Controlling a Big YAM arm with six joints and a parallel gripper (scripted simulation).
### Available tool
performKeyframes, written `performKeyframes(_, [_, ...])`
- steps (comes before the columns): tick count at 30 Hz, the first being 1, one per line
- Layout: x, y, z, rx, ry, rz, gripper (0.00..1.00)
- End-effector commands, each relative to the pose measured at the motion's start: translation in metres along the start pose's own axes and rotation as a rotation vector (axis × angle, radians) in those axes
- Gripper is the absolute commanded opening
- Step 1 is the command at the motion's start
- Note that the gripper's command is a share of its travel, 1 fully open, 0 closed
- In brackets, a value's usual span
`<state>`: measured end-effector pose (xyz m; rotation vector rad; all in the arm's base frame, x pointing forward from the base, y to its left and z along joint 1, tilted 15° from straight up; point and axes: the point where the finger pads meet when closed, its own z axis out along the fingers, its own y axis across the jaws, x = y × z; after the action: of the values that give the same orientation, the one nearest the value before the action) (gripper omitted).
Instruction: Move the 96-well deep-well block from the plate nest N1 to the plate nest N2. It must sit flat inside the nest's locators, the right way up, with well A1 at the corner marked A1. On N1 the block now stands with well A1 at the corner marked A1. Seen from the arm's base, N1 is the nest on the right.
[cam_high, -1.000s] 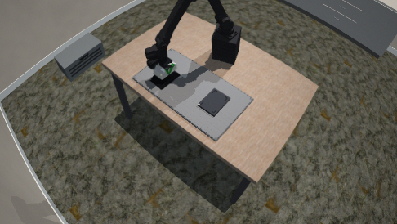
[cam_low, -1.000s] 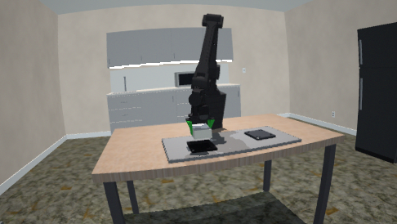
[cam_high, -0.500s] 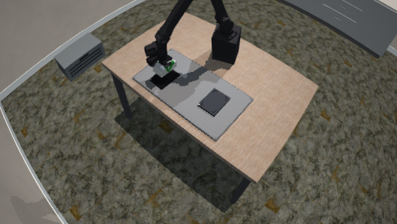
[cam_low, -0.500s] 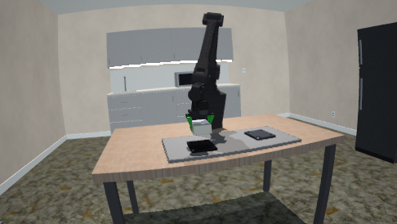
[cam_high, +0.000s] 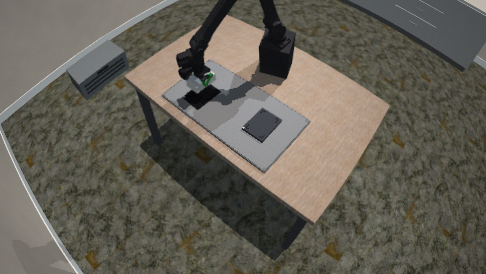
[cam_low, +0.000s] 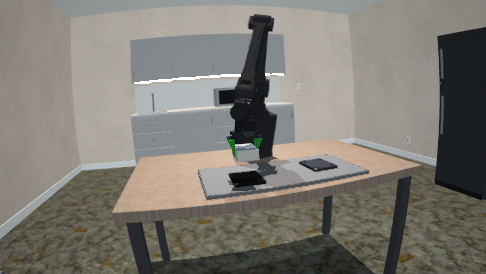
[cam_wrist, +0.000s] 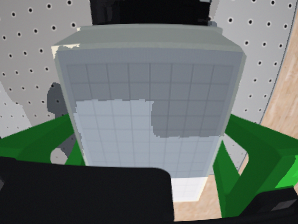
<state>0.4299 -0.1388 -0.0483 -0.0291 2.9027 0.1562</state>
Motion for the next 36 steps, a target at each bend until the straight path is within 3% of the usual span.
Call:
performKeyframes(1, [-0.014, -0.005, -0.011, 0.013, -0.036, -0.005, 0.00])
performKeyframes(11, [-0.014, -0.005, -0.011, 0.013, -0.036, -0.005, 0.00])
performKeyframes(13, [-0.013, 0.009, -0.013, 0.015, -0.047, -0.096, 0.00])
performKeyframes(25, [-0.006, 0.042, -0.013, 0.015, -0.046, -0.073, 0.00])
performKeyframes(26, [-0.015, 0.043, -0.017, 0.018, -0.057, -0.075, 0.00])
performKeyframes(27, [-0.004, 0.048, -0.012, 0.014, -0.045, -0.073, 0.00])
performKeyframes(36, [0.002, 0.078, -0.012, 0.011, -0.046, -0.072, 0.00])
